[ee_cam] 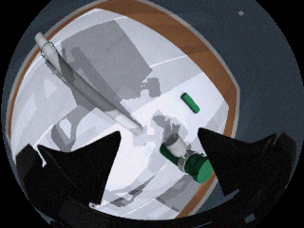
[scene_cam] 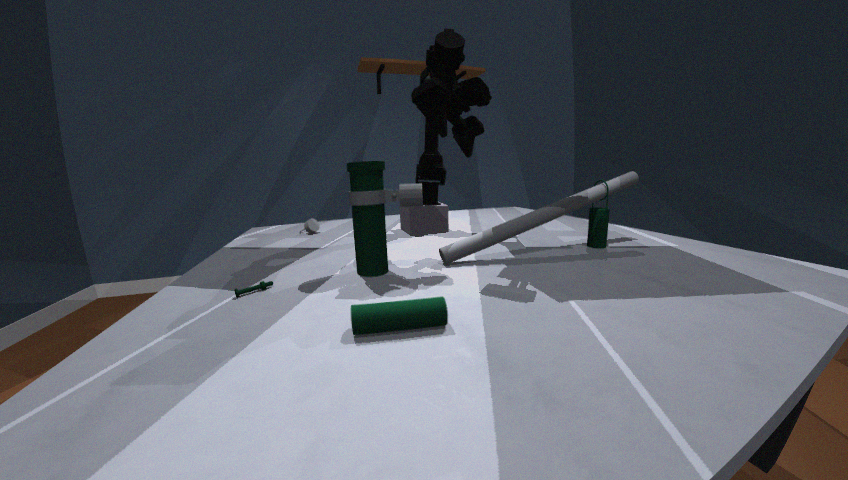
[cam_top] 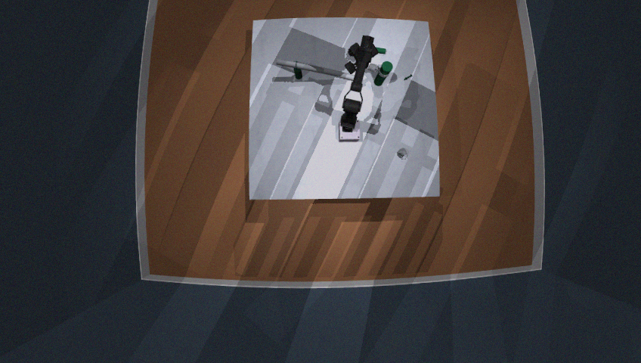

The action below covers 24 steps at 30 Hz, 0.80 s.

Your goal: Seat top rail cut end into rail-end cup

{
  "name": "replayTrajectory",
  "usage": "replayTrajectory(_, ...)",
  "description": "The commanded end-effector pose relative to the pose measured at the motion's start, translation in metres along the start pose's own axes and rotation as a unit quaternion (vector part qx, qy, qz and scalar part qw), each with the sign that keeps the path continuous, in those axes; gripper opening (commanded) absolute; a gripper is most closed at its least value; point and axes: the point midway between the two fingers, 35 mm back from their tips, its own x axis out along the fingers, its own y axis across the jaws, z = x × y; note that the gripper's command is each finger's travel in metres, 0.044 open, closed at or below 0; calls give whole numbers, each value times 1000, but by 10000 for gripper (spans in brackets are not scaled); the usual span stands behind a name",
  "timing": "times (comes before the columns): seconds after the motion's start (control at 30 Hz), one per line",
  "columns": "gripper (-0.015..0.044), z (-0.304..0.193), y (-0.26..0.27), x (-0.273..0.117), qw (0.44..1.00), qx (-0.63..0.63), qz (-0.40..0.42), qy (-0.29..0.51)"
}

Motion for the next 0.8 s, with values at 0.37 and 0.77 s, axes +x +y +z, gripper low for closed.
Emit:
replayTrajectory(0.37, 440, -60, -47, 11, 947, -320, -15, 36)
replayTrajectory(0.77, 440, -70, -38, 35, 947, -320, -15, 35)
